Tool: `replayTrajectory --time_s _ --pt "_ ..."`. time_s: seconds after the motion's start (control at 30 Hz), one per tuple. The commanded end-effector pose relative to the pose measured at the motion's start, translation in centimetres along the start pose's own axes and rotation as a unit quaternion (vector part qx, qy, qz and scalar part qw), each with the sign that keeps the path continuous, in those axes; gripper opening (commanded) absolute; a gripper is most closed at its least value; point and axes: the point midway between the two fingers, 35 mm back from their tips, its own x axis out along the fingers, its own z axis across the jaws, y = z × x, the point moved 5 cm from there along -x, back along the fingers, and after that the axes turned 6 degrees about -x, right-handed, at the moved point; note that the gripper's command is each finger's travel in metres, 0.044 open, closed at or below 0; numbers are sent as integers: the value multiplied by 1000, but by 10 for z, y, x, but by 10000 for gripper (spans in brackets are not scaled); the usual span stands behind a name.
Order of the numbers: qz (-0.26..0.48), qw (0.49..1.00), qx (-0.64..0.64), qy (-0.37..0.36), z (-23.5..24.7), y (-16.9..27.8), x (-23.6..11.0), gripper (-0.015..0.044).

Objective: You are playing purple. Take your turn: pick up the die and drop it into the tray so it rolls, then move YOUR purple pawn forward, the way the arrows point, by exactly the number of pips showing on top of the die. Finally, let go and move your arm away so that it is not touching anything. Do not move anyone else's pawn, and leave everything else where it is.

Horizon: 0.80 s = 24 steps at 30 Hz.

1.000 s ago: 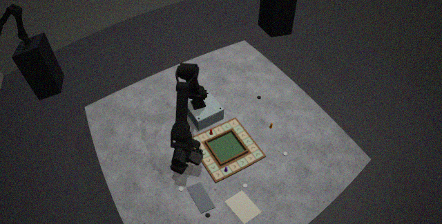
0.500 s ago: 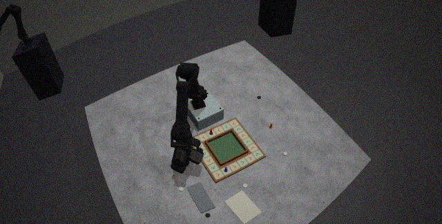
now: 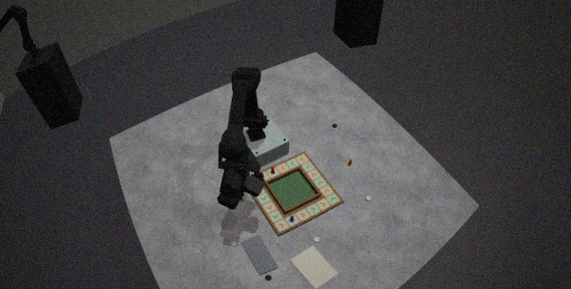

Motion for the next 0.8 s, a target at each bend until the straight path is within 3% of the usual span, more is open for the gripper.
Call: replayTrajectory --time_s 0.0,0.77 --pt "3 1000 3 -5 2 -1 -4 0" --pt "0 986 167 -8 81 -96 19 0"
